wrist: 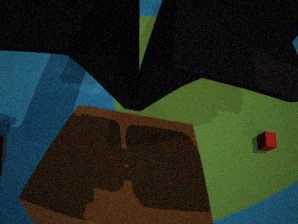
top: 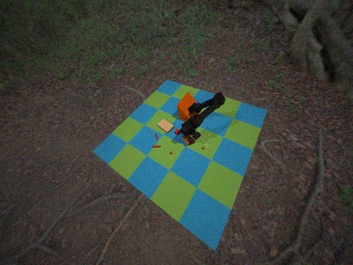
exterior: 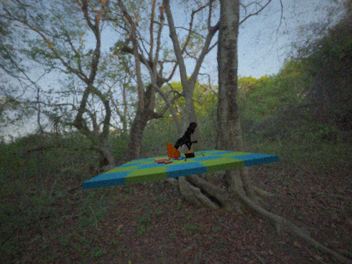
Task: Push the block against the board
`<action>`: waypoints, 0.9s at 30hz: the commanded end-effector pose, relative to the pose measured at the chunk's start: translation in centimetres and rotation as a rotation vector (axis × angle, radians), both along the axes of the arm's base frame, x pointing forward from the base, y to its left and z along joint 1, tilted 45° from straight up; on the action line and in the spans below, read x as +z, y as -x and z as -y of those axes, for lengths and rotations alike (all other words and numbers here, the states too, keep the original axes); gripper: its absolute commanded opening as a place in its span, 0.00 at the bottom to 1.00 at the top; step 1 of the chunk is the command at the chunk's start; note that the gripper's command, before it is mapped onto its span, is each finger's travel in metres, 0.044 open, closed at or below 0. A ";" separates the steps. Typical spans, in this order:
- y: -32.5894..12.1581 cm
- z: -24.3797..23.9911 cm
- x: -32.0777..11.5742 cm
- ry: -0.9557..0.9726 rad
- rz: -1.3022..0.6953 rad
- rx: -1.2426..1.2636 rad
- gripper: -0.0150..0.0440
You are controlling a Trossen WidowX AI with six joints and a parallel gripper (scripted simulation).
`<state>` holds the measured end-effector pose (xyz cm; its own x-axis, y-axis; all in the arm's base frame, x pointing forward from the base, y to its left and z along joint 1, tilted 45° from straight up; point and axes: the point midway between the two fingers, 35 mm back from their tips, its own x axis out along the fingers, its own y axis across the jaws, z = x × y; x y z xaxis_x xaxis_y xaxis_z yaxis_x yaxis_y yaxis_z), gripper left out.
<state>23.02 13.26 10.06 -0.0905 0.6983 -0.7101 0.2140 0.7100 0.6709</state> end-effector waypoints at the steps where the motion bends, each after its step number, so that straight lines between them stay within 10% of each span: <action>1: -0.7 0.0 -0.1 -0.002 0.007 0.001 0.25; 27: 3.2 -0.3 0.8 -0.002 0.005 0.001 0.25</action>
